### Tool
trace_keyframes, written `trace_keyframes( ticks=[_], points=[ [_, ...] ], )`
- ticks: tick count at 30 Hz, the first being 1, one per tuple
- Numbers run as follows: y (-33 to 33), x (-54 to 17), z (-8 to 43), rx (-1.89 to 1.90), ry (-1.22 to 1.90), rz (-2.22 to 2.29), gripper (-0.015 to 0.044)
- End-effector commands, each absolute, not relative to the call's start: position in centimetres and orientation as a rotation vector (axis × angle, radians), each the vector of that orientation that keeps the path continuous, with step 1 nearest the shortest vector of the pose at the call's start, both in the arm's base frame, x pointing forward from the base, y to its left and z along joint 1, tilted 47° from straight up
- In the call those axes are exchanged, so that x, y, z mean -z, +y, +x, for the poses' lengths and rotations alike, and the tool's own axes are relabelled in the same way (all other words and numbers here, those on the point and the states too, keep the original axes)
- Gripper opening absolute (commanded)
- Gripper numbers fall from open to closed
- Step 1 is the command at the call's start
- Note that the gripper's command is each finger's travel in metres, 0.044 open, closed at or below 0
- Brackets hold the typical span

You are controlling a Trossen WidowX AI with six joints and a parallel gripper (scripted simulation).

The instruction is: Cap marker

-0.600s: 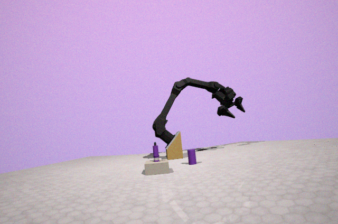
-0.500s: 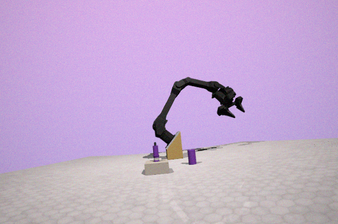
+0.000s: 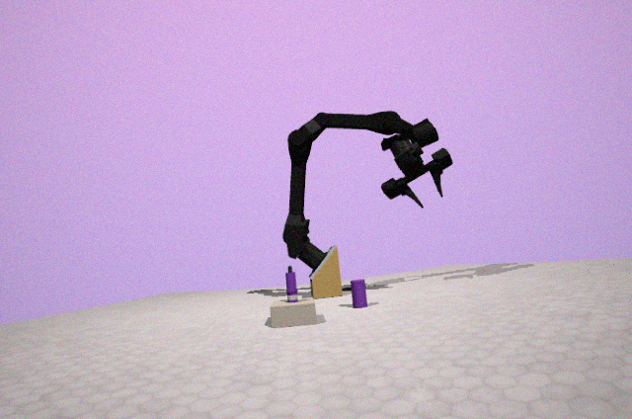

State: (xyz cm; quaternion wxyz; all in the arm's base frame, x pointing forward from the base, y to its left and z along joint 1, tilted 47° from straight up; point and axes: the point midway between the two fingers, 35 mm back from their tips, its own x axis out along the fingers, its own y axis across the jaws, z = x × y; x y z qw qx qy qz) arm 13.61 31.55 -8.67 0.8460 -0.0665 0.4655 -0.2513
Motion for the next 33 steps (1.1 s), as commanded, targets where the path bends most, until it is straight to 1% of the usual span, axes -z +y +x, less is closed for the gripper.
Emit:
trace_keyframes(
  ticks=[1, 7, 10, 12, 17, 21, 33],
  points=[
    [27.0, 5.7, 18.1, 0.709, 0.950, -0.033, 0.0243],
    [18.9, 1.6, 23.0, 0.976, 0.887, 0.135, 0.0243],
    [14.3, -0.3, 24.2, 1.113, 0.845, 0.217, 0.0243],
    [12.6, -1.0, 24.5, 1.164, 0.828, 0.246, 0.0243],
    [12.6, -0.7, 23.7, 1.169, 0.827, 0.249, 0.0243],
    [10.3, 1.5, 24.2, 1.169, 0.825, 0.248, 0.0243],
    [8.9, 2.6, 24.6, 1.169, 0.824, 0.248, 0.0243]
  ],
)
